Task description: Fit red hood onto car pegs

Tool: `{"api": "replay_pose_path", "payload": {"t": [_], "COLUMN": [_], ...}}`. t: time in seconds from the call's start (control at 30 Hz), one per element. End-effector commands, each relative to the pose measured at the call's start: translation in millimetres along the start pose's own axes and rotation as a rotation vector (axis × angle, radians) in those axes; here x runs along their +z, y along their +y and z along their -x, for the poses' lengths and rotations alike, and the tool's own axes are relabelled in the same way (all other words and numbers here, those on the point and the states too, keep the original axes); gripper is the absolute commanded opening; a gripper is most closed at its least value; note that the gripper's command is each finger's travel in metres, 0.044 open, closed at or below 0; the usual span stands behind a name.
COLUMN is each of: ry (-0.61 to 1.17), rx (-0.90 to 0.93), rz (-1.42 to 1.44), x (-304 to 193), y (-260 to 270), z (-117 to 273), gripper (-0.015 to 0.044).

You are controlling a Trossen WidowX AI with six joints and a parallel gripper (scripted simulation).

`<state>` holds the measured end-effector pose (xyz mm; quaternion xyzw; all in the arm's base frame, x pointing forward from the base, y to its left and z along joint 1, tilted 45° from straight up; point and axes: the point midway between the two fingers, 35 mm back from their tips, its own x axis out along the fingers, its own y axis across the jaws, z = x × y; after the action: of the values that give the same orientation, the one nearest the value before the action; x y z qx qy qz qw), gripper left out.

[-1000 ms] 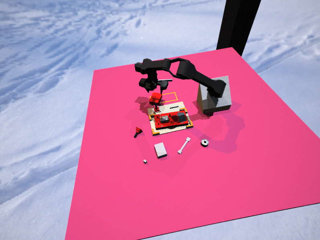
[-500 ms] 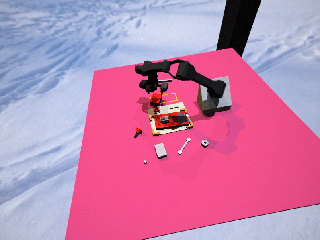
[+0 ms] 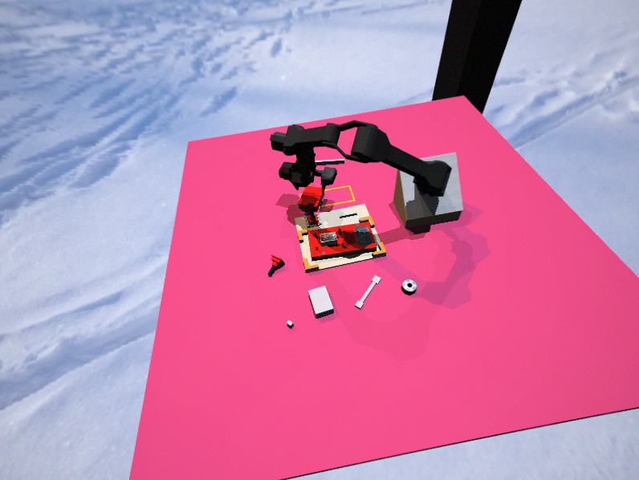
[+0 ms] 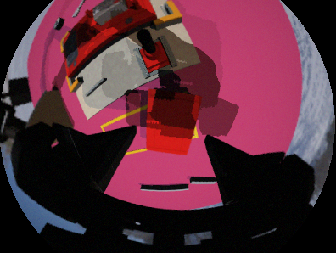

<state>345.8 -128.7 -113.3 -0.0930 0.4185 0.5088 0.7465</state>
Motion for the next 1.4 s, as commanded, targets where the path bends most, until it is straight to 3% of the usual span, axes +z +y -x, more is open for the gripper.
{"api": "replay_pose_path", "payload": {"t": [0.0,1.37], "ry": [-0.006,-0.007], "rx": [-0.001,0.0], "rz": [-0.004,-0.004], "x": [1,1], "y": [0,2], "z": [-3,-24], "gripper": [0.044,0.044]}}
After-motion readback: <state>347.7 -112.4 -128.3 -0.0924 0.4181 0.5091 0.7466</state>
